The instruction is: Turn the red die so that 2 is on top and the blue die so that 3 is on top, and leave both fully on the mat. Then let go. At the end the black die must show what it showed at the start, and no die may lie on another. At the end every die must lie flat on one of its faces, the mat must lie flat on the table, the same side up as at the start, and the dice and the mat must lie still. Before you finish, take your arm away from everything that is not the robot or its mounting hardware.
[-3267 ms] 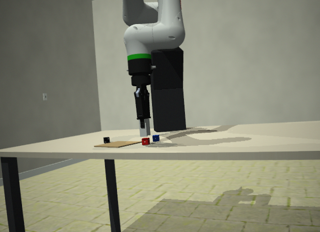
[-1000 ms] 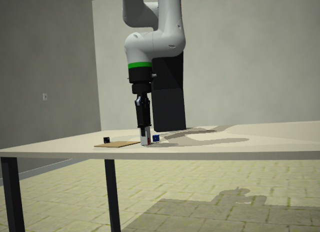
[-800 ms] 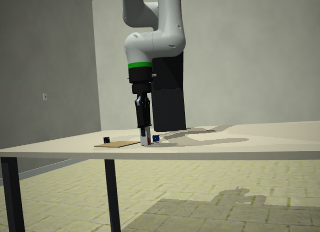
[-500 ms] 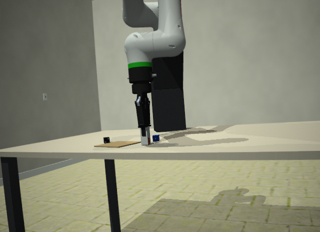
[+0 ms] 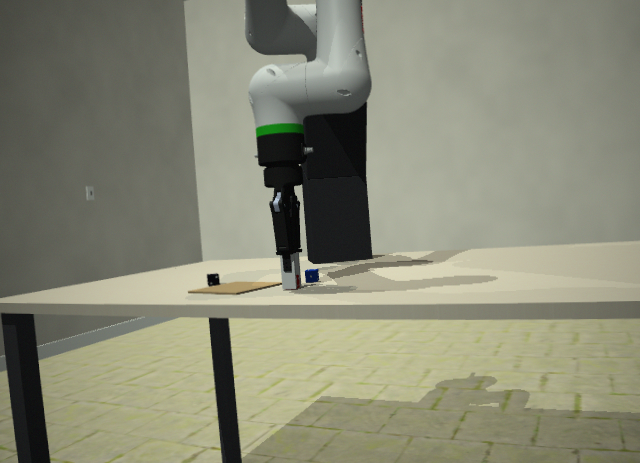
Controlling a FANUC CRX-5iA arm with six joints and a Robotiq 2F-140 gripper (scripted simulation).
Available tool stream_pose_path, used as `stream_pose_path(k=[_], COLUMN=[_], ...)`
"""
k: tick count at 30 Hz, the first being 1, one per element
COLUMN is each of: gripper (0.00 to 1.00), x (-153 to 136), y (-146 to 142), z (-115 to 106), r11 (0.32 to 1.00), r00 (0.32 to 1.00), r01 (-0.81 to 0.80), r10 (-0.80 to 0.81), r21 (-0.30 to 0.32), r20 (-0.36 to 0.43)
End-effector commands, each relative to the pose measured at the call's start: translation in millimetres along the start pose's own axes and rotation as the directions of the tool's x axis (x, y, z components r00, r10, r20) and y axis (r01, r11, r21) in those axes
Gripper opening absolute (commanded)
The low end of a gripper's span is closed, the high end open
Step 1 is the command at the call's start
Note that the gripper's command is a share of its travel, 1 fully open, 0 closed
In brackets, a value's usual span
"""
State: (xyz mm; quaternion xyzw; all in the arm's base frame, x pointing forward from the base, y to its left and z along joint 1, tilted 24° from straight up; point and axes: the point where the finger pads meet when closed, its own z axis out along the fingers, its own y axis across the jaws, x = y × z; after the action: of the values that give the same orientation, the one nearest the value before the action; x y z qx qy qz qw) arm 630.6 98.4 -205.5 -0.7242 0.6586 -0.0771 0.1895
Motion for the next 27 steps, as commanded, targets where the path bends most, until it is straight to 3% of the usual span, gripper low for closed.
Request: stream_pose_path(k=[1,20,27], gripper=[0.13,0.13,0.13], x=[0.1,0.1,0.1], y=[-0.1,-0.1,-0.1], z=[0.0,-6.5,-50.3], r11=[1.0,1.0,1.0], r00=[1.0,1.0,1.0], r01=[0.0,0.0,0.0], r10=[0.0,0.0,0.0], r21=[0.0,0.0,0.0], r20=[0.0,0.0,0.0])
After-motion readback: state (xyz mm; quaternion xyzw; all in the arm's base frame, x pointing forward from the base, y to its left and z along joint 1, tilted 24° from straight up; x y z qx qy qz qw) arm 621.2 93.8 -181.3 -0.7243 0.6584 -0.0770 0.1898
